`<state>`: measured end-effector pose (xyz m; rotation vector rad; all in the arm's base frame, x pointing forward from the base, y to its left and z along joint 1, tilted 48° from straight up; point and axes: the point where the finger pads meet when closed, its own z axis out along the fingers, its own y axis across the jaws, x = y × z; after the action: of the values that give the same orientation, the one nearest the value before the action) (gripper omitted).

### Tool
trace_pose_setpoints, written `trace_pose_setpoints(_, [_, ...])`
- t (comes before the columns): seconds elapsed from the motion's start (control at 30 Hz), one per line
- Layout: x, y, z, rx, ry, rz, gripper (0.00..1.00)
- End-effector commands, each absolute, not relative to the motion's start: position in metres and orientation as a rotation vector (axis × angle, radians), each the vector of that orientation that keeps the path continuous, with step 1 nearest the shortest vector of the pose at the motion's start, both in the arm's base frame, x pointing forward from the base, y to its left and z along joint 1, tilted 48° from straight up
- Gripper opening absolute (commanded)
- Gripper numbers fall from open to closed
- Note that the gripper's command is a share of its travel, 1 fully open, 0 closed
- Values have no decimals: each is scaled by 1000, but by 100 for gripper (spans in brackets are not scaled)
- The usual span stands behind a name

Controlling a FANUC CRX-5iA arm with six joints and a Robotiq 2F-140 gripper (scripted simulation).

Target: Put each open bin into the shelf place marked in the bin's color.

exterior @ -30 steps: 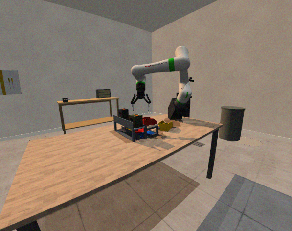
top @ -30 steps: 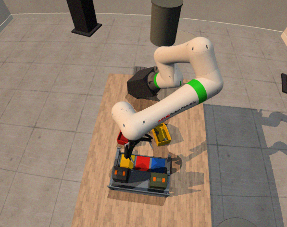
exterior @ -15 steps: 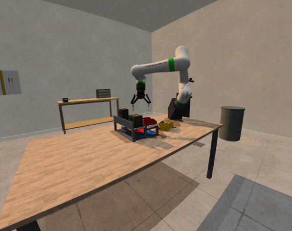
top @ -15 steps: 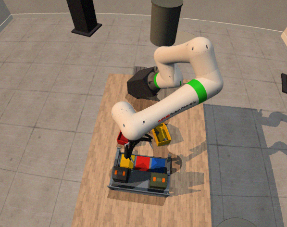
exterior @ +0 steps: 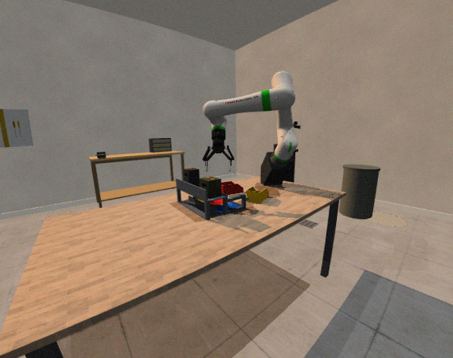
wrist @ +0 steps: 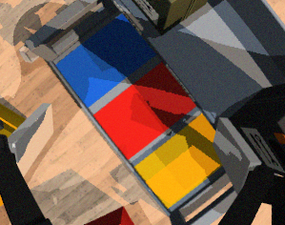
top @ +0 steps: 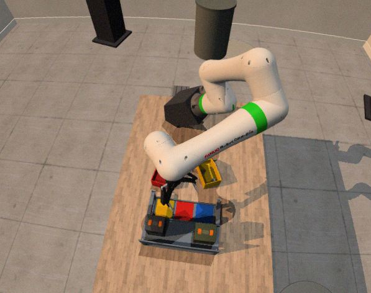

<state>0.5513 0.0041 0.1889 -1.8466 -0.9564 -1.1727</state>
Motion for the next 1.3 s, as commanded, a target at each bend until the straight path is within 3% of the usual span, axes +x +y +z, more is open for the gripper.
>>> trace_pose_setpoints(0.0, [551,4,189,-1847,-956,-1173,100])
trace_pose_setpoints(0.6, [533,22,197,-1876,-944,-1114,100])
trace_pose_setpoints(1.27, [441,88,215,-2020,-876,-881,100])
